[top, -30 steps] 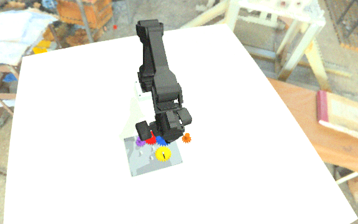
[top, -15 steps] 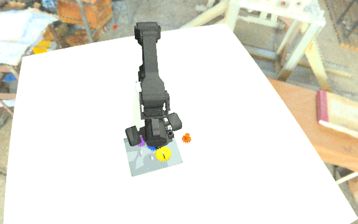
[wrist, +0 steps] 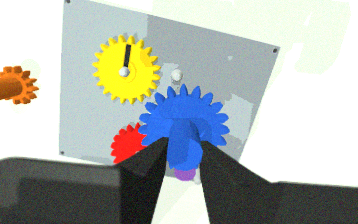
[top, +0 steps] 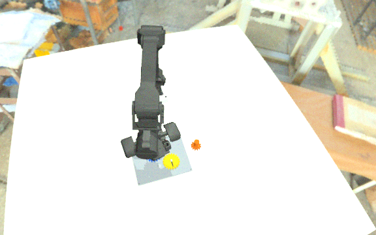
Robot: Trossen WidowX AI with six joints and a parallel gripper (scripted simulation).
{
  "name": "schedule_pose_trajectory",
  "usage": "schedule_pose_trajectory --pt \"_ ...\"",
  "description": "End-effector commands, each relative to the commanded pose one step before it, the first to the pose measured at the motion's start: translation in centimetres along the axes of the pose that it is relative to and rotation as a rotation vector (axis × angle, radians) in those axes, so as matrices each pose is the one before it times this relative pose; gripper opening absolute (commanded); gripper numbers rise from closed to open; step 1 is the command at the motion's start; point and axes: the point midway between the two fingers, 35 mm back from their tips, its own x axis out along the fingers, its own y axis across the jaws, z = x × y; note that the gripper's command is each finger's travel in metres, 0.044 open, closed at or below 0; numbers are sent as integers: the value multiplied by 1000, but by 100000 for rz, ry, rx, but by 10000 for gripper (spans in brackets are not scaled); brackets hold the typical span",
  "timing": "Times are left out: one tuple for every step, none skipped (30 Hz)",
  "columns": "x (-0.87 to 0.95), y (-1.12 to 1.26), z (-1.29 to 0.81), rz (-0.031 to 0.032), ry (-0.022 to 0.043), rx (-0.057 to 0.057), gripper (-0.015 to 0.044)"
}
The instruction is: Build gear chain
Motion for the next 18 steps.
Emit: schedule_pose_trajectory --pt "457 -812 -157 701 310 -304 0" --pt "72 -239 -55 13 8 -50 0" --pt "72 -239 -58 14 8 -50 0" --pt "72 -238 -60 14 7 -50 0" --pt "72 -238 -62 14 7 -50 0" --pt "72 -238 -64 14 6 -50 0" --pt "58 -192 -53 12 5 -41 0" --pt "35 -115 -33 7 3 -24 0" --pt "12 -38 -11 2 1 -8 0" --pt "-23 1 -4 0 0 0 0" --pt "-37 1 -6 0 1 0 0" --pt "-55 1 -9 0 1 0 0" --pt "-78 2 -13 0 1 0 0" --pt "-75 2 -13 0 1 0 0" --pt "-26 1 -5 0 0 0 0" --pt "0 0 0 0 0 0 0" --pt "0 0 0 0 0 0 0" --pt "0 0 0 0 0 0 0"
